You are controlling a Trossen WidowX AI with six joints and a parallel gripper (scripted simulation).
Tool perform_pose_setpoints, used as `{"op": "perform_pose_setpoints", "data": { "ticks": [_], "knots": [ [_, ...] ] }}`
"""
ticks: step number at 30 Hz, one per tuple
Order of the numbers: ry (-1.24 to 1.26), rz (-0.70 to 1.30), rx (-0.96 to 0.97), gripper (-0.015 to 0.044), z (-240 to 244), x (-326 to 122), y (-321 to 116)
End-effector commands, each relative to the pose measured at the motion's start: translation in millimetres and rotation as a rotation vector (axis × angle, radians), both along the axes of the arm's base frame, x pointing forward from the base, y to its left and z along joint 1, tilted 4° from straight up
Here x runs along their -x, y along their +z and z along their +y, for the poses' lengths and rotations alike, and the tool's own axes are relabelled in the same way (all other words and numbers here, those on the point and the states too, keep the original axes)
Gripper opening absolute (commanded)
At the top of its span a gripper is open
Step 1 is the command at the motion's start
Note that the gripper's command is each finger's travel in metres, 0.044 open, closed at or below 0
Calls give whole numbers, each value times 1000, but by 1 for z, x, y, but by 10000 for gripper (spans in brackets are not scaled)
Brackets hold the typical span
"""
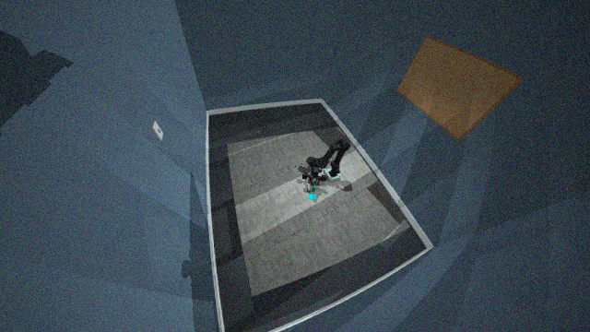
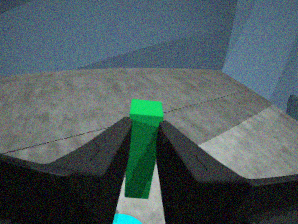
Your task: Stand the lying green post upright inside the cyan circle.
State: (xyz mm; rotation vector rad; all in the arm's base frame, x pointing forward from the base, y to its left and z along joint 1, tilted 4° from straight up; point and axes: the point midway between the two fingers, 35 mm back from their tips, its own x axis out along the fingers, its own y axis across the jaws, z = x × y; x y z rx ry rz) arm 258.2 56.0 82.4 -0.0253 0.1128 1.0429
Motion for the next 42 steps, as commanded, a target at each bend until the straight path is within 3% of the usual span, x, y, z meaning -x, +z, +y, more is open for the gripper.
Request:
{"op": "perform_pose_setpoints", "data": {
  "ticks": [1,42],
  "knots": [
    [2,16,-9,23,1,2,-11],
    [0,16,-8,23,4,14,-80]
  ]
}}
